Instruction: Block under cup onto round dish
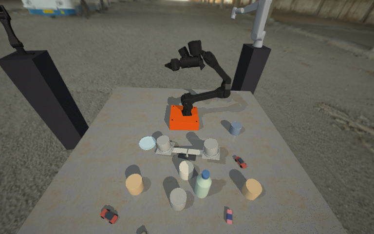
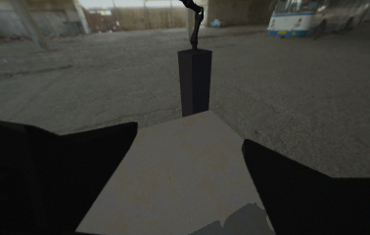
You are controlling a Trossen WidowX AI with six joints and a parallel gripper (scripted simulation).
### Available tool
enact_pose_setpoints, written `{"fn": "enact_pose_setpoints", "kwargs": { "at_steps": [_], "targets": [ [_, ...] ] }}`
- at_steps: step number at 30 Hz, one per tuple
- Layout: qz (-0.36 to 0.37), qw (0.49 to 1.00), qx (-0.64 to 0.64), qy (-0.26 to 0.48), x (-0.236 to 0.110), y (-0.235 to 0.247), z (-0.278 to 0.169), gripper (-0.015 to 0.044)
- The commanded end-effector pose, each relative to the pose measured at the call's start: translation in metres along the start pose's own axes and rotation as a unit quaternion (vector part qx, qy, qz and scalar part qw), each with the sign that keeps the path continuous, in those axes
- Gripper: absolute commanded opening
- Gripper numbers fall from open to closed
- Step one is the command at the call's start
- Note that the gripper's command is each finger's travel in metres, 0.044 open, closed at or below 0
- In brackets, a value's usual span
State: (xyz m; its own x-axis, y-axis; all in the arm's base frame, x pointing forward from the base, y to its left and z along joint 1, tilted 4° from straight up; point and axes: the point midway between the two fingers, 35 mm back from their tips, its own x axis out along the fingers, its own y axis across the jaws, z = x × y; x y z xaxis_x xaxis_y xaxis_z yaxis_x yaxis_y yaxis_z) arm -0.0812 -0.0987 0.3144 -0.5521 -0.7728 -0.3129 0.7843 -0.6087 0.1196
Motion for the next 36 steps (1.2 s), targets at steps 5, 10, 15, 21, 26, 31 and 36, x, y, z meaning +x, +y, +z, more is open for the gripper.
{"fn": "enact_pose_setpoints", "kwargs": {
  "at_steps": [5,10,15,21,26,31,36],
  "targets": [
    [0.106,0.992,-0.049,0.043,0.013,0.041,-0.014,0.0440],
    [0.165,0.982,-0.076,0.058,0.017,0.068,-0.019,0.0440],
    [0.213,0.969,-0.094,0.077,0.015,0.089,-0.027,0.0440],
    [0.285,0.945,-0.116,0.109,0.007,0.123,-0.043,0.0440],
    [0.348,0.914,-0.157,0.136,-0.009,0.146,-0.064,0.0440],
    [0.408,0.877,-0.199,0.161,-0.029,0.163,-0.086,0.0440],
    [0.463,0.833,-0.243,0.182,-0.053,0.176,-0.109,0.0440]
  ]
}}
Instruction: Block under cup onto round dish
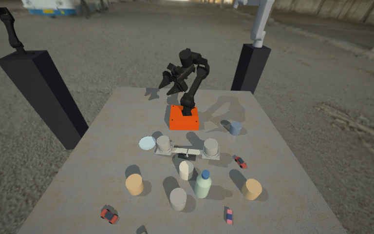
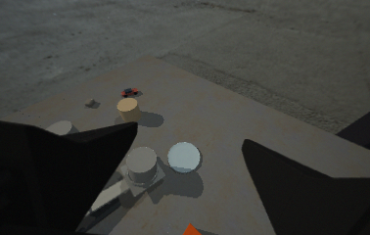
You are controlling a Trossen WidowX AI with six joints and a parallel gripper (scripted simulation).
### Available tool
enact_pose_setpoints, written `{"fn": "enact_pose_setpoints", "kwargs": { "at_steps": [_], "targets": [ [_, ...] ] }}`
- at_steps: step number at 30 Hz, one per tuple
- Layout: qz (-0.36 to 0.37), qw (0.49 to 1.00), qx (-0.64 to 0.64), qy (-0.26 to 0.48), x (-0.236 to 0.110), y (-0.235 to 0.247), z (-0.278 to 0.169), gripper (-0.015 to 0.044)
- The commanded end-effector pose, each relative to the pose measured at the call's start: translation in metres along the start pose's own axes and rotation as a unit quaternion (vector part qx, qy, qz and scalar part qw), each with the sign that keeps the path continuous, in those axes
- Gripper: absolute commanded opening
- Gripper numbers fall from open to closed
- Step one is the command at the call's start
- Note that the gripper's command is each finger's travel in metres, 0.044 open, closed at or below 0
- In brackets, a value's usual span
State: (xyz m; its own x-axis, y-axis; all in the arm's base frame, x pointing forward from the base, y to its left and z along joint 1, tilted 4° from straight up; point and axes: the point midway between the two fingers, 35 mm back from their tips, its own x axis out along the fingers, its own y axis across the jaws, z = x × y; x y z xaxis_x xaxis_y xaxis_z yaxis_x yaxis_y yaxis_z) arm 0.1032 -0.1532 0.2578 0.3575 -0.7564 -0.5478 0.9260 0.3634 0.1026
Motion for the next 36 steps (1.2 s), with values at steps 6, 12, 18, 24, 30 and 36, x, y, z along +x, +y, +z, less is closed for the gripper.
{"fn": "enact_pose_setpoints", "kwargs": {
  "at_steps": [6,12,18,24,30,36],
  "targets": [
    [0.102,0.990,-0.081,0.056,0.003,0.051,-0.032,0.0440],
    [0.169,0.971,-0.145,0.092,-0.004,0.083,-0.059,0.0440],
    [0.232,0.942,-0.211,0.123,-0.018,0.110,-0.090,0.0440],
    [0.274,0.914,-0.261,0.144,-0.032,0.125,-0.114,0.0440],
    [0.267,0.904,-0.302,0.145,-0.027,0.127,-0.113,0.0440],
    [0.252,0.870,-0.396,0.151,-0.013,0.132,-0.110,0.0440]
  ]
}}
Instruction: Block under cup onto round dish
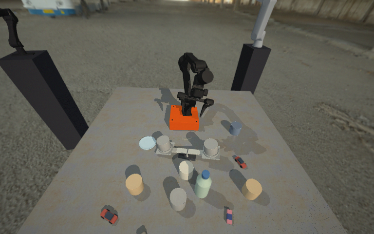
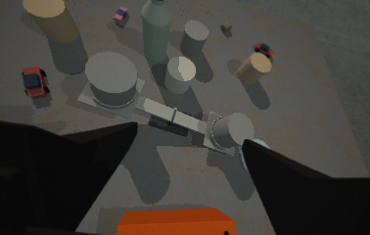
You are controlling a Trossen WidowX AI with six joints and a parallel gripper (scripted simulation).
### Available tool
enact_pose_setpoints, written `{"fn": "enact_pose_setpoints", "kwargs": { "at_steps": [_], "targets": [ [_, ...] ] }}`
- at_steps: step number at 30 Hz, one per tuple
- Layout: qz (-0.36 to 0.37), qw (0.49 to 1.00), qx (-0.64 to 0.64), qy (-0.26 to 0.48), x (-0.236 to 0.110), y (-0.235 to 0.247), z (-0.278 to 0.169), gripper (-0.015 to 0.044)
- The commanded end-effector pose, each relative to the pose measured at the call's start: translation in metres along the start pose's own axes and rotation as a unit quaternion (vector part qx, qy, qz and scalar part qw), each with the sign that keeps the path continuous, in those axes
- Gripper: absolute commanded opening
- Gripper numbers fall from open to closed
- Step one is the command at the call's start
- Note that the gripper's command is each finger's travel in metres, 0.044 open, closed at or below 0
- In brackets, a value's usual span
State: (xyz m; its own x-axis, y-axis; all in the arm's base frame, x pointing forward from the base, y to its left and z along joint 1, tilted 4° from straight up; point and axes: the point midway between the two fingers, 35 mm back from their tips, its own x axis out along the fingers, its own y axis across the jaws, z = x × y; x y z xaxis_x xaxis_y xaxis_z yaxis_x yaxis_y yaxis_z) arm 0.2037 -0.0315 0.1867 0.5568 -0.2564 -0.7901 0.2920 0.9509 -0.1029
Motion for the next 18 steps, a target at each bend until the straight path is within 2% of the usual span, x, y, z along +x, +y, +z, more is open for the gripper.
{"fn": "enact_pose_setpoints", "kwargs": {
  "at_steps": [1,18],
  "targets": [
    [-0.005,0.999,-0.048,0.020,0.005,-0.004,0.006,0.0440],
    [0.023,0.944,-0.297,0.144,0.050,-0.034,0.020,0.0440]
  ]
}}
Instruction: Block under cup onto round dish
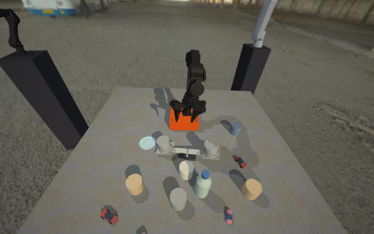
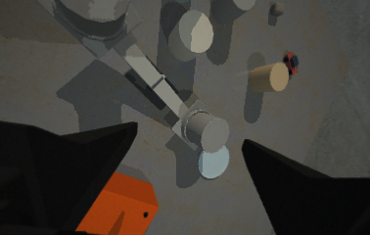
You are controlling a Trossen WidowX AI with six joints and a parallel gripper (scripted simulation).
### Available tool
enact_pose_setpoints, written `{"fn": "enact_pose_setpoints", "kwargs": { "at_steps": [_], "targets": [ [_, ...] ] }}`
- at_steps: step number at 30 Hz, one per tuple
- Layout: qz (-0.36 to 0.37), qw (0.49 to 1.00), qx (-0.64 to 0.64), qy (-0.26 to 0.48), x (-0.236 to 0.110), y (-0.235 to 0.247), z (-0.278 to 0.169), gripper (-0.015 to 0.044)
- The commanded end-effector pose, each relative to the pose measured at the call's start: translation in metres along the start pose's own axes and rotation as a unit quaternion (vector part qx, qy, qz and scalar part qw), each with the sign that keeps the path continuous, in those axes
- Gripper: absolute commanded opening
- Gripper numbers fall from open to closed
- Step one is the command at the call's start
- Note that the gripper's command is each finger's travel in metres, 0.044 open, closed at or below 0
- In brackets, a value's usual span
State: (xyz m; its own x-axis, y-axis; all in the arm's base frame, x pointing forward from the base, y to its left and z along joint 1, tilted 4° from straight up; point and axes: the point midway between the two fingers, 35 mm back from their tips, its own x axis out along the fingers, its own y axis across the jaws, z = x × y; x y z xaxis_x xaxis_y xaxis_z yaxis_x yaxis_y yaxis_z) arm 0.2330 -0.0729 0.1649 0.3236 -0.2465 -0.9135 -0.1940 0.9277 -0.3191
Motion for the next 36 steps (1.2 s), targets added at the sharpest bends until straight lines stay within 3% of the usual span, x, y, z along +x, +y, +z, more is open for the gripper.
{"fn": "enact_pose_setpoints", "kwargs": {
  "at_steps": [1,17,30,36],
  "targets": [
    [0.014,0.999,-0.048,0.017,0.008,-0.009,0.001,0.0440],
    [0.119,0.959,-0.250,0.063,0.065,-0.056,-0.013,0.0440],
    [0.219,0.883,-0.415,0.034,0.108,-0.083,-0.040,0.0440],
    [0.223,0.878,-0.422,0.031,0.112,-0.083,-0.042,0.0440]
  ]
}}
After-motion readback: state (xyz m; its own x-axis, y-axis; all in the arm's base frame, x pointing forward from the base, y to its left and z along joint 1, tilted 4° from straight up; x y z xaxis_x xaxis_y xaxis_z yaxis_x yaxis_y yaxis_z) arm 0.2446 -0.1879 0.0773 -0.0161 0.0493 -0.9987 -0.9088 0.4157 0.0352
